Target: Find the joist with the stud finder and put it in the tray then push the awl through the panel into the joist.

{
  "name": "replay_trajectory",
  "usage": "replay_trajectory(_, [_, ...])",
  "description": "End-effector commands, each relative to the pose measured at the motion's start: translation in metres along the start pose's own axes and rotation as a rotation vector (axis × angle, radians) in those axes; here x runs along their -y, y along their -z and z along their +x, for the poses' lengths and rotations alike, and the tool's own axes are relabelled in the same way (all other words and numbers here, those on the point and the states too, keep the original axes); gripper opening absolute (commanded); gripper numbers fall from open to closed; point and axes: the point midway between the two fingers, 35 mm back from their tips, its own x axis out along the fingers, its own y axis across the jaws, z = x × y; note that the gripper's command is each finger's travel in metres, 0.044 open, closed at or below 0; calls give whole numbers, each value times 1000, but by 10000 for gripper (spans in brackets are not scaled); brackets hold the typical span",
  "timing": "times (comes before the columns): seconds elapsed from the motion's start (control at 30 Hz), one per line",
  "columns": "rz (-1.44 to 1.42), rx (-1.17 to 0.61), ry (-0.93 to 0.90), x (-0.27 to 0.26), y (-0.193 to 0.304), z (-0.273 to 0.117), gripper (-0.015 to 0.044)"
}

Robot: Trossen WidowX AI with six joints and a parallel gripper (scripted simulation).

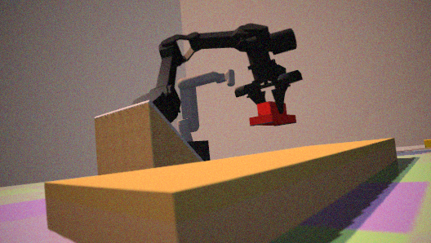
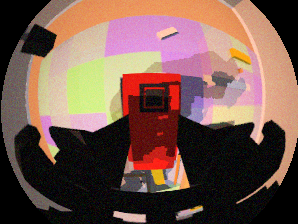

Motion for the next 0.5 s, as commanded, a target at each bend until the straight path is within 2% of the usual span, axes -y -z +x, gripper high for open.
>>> replay_trajectory(0.0, [-41, 16, -15, -13, -2, 0, 0])
replay_trajectory(0.47, [-44, 9, -16, -10, 3, 17, 0])
